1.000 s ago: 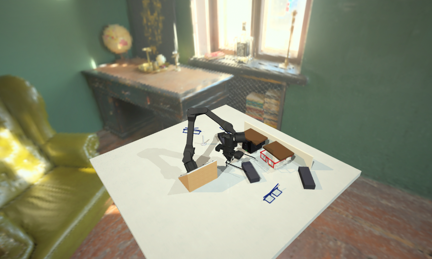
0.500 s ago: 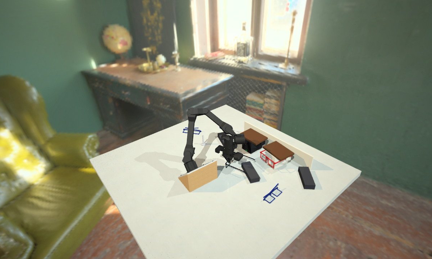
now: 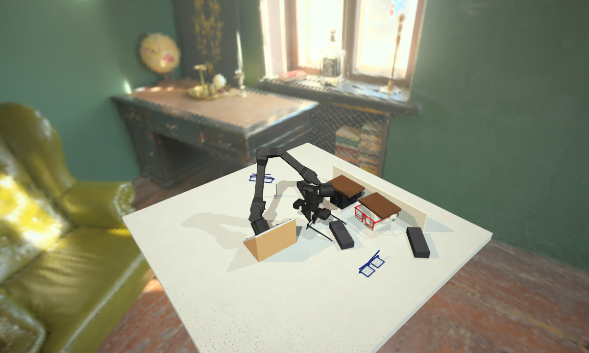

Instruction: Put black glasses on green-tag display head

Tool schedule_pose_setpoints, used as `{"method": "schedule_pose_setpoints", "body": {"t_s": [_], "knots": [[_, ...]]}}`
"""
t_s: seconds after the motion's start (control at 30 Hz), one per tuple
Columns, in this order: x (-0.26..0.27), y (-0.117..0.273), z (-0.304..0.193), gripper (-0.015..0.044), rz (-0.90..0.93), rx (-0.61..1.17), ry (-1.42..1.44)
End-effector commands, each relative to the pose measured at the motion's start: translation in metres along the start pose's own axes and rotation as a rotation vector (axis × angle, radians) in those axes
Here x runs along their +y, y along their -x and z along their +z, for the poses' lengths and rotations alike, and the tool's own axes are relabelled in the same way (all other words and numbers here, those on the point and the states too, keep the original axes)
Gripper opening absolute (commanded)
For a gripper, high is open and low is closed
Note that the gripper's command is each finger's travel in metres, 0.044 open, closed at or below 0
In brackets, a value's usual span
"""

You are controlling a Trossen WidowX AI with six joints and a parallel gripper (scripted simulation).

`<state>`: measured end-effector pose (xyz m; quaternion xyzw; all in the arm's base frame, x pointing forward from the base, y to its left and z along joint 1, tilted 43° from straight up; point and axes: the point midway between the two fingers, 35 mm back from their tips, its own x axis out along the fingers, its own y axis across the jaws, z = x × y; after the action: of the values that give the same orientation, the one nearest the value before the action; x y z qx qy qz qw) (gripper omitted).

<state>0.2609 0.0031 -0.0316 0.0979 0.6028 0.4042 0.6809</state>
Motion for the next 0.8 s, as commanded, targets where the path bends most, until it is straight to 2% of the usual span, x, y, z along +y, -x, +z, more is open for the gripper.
{"method": "schedule_pose_setpoints", "body": {"t_s": [0.0,0.77], "knots": [[0.000,0.000,0.000,0.0107,0.000,0.000,0.001],[-0.010,0.011,-0.001,0.0107,0.006,0.004,-0.007]]}}
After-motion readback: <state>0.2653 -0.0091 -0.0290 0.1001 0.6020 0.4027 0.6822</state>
